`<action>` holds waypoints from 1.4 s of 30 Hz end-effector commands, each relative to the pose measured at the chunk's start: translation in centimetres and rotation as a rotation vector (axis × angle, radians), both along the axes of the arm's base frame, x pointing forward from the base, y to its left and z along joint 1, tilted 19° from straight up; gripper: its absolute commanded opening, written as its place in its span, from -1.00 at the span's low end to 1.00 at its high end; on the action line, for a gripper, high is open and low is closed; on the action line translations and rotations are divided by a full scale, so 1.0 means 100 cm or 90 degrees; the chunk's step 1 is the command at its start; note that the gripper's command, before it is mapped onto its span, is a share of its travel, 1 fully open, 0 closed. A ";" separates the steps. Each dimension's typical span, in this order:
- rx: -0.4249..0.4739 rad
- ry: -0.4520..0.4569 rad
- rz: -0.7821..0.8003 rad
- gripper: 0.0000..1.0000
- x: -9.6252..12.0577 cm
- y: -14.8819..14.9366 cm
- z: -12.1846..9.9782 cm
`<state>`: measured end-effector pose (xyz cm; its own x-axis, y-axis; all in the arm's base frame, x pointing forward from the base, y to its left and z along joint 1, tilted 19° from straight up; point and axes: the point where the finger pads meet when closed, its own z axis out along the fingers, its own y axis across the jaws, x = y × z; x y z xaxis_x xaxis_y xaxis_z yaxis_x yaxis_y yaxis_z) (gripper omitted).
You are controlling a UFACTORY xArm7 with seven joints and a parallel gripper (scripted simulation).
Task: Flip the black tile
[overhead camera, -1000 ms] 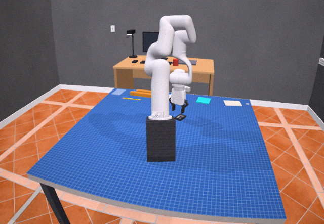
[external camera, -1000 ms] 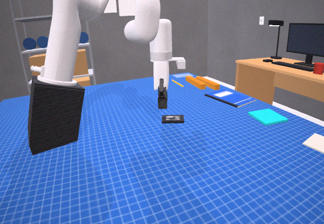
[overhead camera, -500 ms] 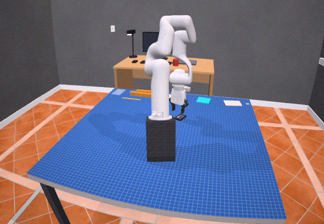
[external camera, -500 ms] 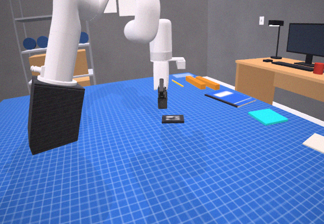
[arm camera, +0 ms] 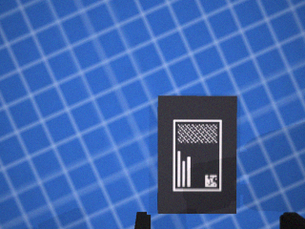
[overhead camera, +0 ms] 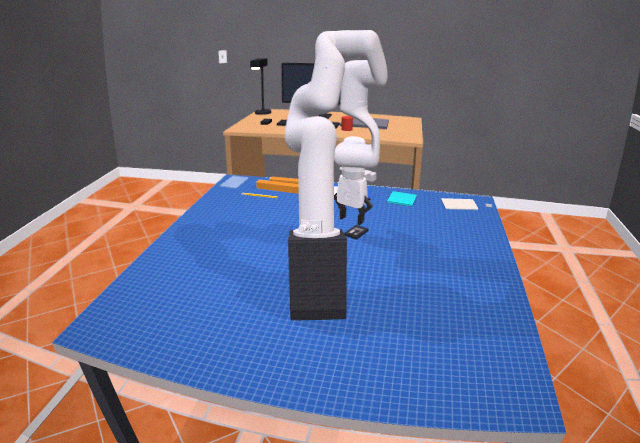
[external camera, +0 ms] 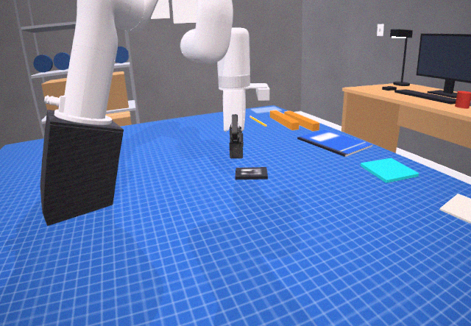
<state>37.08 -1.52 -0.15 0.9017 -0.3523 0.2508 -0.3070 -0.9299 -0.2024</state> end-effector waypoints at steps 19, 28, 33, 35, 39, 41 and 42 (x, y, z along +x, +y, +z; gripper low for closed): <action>-0.001 -0.001 0.000 0.52 0.003 0.001 -0.006; -0.001 -0.001 0.000 0.52 0.005 0.002 -0.015; -0.001 -0.001 0.000 0.52 0.007 0.002 -0.020; -0.001 -0.001 0.000 0.52 0.007 0.002 -0.021; -0.001 -0.001 0.000 0.52 0.009 0.003 -0.026; -0.001 -0.001 0.000 0.52 0.010 0.003 -0.029; -0.001 -0.001 0.000 0.52 0.010 0.003 -0.030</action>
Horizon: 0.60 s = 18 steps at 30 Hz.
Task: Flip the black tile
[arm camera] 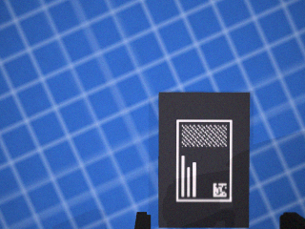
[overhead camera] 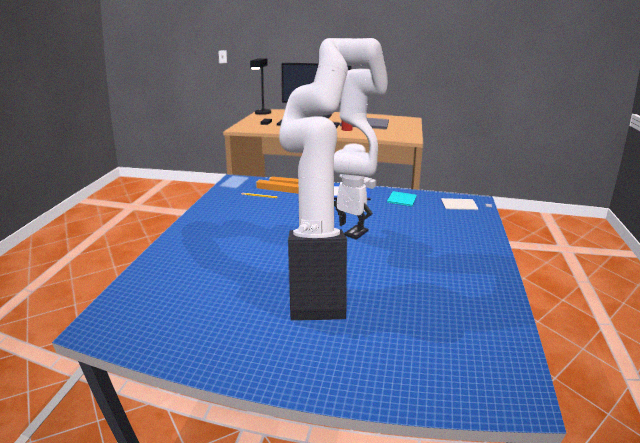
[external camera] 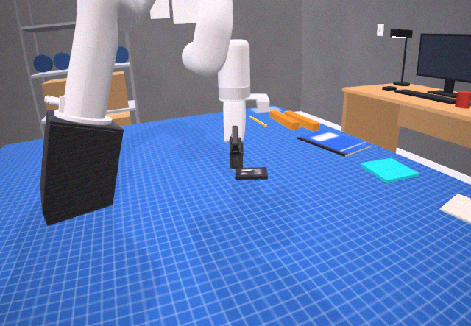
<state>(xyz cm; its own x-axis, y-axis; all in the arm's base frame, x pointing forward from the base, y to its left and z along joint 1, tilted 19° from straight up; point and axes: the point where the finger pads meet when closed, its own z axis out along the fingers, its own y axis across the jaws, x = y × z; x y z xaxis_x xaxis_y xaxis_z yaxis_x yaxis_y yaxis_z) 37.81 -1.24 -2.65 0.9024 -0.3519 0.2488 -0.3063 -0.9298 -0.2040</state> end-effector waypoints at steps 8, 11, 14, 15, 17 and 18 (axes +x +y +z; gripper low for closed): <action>-0.002 -0.002 -0.001 0.52 0.004 0.001 -0.011; -0.002 -0.002 -0.001 0.52 0.005 0.001 -0.012; -0.002 -0.002 -0.001 0.52 0.005 0.001 -0.012; -0.002 -0.002 -0.001 0.52 0.005 0.001 -0.013; -0.002 -0.002 -0.001 0.52 0.005 0.001 -0.013; -0.002 -0.002 -0.001 0.52 0.005 0.001 -0.013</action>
